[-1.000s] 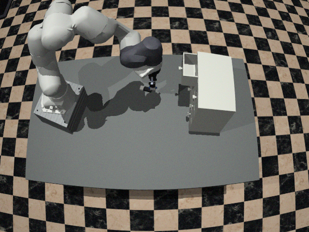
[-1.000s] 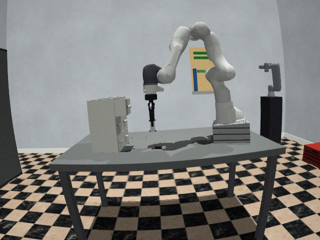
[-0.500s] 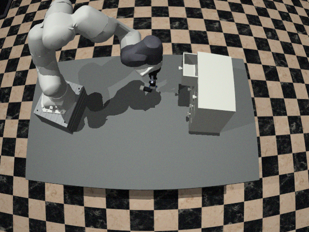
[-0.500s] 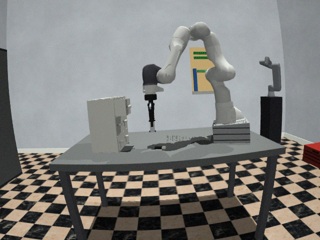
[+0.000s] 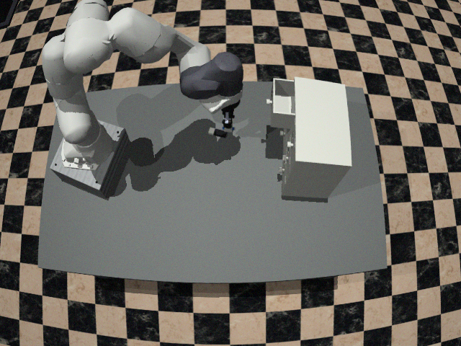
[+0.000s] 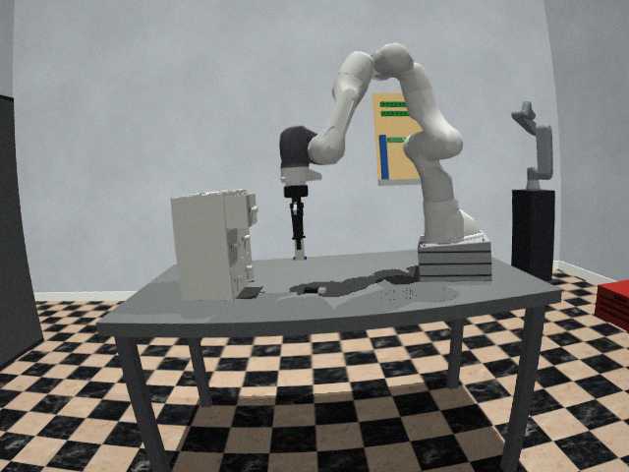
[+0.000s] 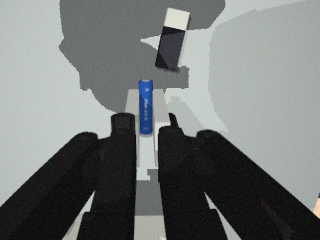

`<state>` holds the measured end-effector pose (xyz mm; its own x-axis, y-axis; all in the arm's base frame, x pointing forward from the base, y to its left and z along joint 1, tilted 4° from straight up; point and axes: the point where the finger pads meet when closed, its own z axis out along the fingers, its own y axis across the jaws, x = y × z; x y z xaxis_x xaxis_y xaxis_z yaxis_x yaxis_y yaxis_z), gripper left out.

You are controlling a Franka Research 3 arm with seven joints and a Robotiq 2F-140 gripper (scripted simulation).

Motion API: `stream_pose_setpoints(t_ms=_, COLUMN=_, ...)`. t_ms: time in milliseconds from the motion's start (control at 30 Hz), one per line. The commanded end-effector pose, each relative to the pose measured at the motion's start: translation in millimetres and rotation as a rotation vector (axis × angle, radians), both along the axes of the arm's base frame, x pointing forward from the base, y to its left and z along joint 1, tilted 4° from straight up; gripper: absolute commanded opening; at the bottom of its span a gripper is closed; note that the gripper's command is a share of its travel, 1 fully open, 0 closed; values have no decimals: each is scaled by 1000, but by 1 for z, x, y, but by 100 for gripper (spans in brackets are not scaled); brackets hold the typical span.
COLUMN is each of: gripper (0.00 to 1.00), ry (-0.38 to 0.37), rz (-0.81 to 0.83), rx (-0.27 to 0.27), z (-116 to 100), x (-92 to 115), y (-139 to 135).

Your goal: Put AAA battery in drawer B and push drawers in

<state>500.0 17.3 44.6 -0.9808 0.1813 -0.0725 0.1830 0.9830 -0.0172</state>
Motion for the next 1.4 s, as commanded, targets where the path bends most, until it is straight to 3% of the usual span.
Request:
stream_pose_setpoints(t_ms=0, gripper=3, ry=4, rz=-9, rx=2, z=0, x=-1, y=2)
stream_pose_setpoints(t_ms=600, gripper=3, ry=4, rz=-9, rx=2, z=18, x=-2, y=2)
stream_pose_setpoints(t_ms=1367, gripper=3, ry=4, rz=-9, rx=2, z=84, x=-6, y=4)
